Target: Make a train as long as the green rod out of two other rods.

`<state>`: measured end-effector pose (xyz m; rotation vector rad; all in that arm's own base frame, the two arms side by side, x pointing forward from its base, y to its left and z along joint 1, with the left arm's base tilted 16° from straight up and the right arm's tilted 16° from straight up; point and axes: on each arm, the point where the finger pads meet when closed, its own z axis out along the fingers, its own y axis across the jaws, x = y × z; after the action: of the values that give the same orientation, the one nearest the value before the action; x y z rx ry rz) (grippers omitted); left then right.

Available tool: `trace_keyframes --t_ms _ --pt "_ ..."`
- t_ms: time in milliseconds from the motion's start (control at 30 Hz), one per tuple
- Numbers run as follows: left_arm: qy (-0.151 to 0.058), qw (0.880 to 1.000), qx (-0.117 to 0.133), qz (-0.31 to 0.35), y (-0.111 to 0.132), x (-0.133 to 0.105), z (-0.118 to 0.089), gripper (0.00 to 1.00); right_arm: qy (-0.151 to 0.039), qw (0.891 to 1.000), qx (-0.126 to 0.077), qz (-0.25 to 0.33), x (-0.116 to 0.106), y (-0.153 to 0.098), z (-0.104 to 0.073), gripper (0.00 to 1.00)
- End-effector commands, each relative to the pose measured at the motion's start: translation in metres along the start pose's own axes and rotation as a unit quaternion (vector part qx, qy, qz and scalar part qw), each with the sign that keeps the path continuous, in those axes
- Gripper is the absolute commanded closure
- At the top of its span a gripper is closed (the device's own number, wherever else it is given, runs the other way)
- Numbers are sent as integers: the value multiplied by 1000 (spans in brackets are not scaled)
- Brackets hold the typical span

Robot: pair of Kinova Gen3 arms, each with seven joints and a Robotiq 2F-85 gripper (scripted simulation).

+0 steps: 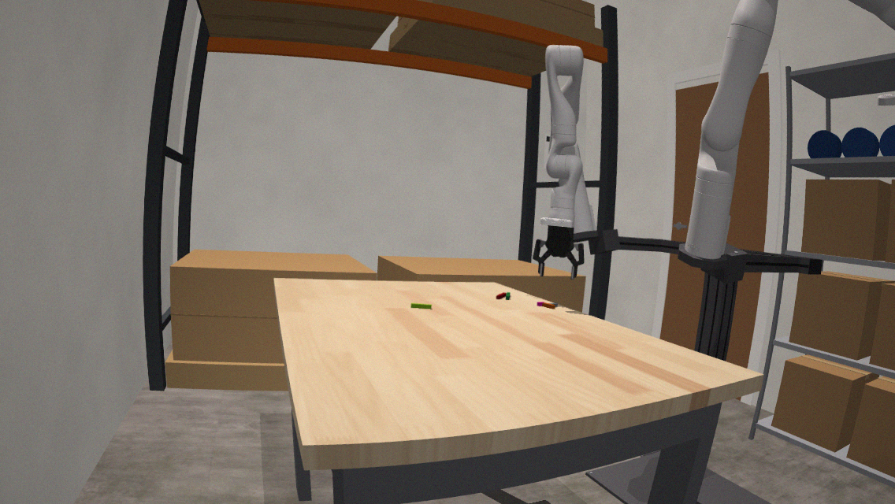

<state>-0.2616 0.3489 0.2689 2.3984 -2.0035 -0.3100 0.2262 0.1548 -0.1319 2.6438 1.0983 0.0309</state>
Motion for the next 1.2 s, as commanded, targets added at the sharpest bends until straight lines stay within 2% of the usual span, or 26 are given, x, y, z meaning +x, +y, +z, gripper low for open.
trace_keyframes --t_ms 0,233,300,667,800,867,1167 --pt "-5 1000 3 4 -16 -11 -4 2 1 1000 0 0 0 0 0 2" --pt "-16 1000 14 14 -58 -33 -13 2 1 1000 0 0 0 0 0 2" --pt "-16 1000 14 14 -58 -33 -13 2 1 1000 0 0 0 0 0 2" --pt "-31 999 33 31 -129 -58 -29 2 1 1000 0 0 0 0 0 2" --pt "-35 998 41 36 -155 -64 -36 2 1 1000 0 0 0 0 0 2" --pt "-35 998 41 36 -155 -64 -36 2 1 1000 0 0 0 0 0 2" --pt "-43 996 58 49 -211 -71 -50 2 1 1000 0 0 0 0 0 2"
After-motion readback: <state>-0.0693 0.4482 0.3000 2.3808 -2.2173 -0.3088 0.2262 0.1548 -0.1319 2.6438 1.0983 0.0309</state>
